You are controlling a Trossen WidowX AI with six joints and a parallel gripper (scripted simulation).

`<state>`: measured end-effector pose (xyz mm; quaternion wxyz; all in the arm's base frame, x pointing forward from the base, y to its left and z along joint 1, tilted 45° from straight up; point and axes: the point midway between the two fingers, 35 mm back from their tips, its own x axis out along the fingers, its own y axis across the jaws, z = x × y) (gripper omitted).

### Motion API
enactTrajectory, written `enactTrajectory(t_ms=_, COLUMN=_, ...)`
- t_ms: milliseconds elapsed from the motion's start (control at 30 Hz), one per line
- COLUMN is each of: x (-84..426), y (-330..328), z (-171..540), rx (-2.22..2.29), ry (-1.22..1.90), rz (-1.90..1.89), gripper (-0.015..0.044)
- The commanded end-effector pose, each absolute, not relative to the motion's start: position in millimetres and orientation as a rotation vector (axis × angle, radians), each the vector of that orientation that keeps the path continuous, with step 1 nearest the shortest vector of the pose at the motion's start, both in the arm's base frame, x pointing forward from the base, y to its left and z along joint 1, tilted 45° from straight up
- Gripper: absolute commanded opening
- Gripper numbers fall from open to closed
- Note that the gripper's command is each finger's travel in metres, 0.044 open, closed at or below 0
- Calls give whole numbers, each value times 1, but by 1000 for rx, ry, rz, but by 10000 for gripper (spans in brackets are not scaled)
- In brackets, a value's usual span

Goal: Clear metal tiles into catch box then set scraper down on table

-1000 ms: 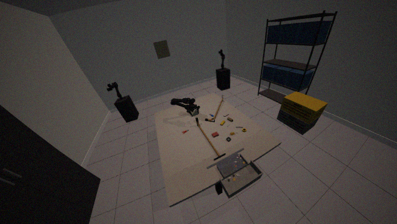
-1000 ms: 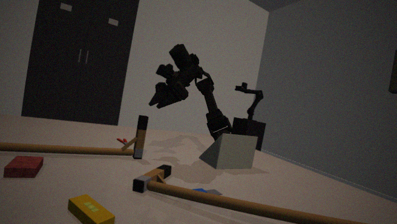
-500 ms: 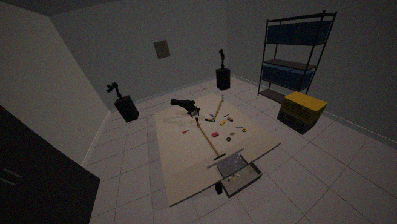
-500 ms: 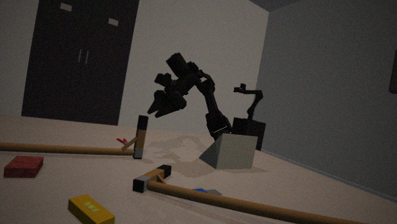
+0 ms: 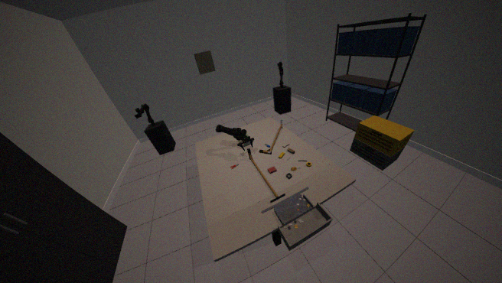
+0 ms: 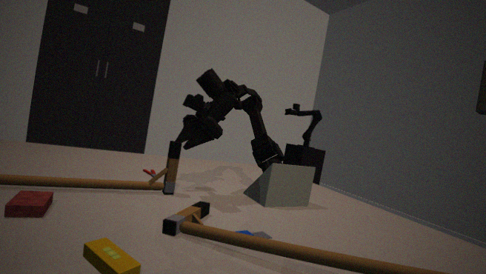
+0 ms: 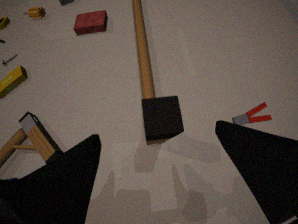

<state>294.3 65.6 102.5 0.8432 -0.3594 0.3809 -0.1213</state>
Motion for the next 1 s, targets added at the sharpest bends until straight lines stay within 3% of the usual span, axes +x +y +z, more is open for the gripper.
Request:
enactTrajectory(t_ms=0, x=298, y=61, z=96, rx=-767, ry=815, rz=-252, gripper=440)
enactTrajectory(t_ms=967, x=329, y=36, z=72, rx=-773, ry=804, rz=-255, gripper=440)
